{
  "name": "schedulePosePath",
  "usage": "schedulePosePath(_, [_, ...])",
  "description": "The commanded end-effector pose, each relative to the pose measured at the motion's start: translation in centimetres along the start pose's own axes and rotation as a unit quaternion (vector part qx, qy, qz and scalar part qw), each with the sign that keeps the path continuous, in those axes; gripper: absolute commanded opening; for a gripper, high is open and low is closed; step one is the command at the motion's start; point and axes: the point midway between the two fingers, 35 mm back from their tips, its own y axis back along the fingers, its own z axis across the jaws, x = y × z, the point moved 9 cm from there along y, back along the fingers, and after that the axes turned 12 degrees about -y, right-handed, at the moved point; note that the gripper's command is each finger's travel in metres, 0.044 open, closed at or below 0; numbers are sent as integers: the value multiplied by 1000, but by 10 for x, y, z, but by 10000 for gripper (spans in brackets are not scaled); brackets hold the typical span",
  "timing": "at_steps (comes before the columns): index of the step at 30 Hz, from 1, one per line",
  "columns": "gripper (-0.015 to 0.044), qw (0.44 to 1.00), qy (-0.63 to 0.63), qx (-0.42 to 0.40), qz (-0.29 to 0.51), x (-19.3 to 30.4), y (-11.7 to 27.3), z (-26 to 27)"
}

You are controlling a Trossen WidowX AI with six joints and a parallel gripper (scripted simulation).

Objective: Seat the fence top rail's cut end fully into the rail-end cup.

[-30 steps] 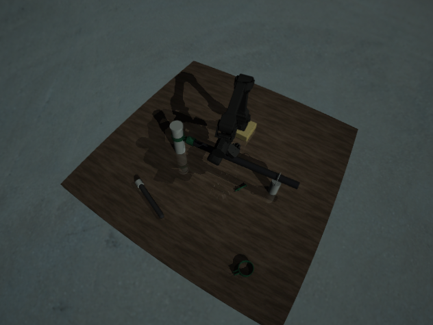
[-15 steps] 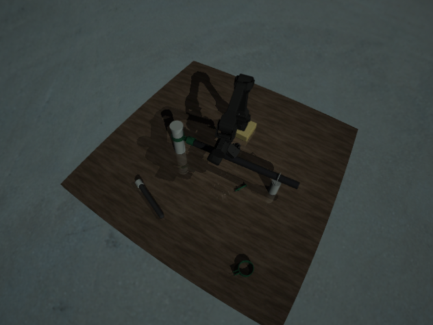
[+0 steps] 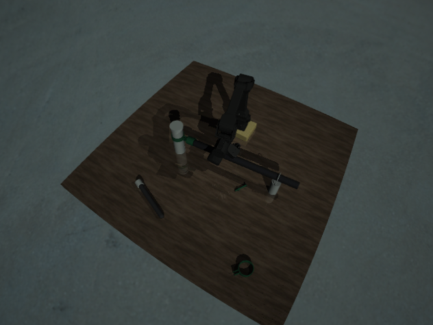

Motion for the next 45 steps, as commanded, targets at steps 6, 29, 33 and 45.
schedulePosePath(6, [0, 1000, 0, 0, 0, 0, 0, 0])
schedulePosePath(29, [0, 1000, 1, 1, 4, 3, 2, -1])
schedulePosePath(33, [0, 1000, 1, 1, 4, 4, 2, -1])
schedulePosePath(45, [0, 1000, 1, 1, 4, 6, 3, -2])
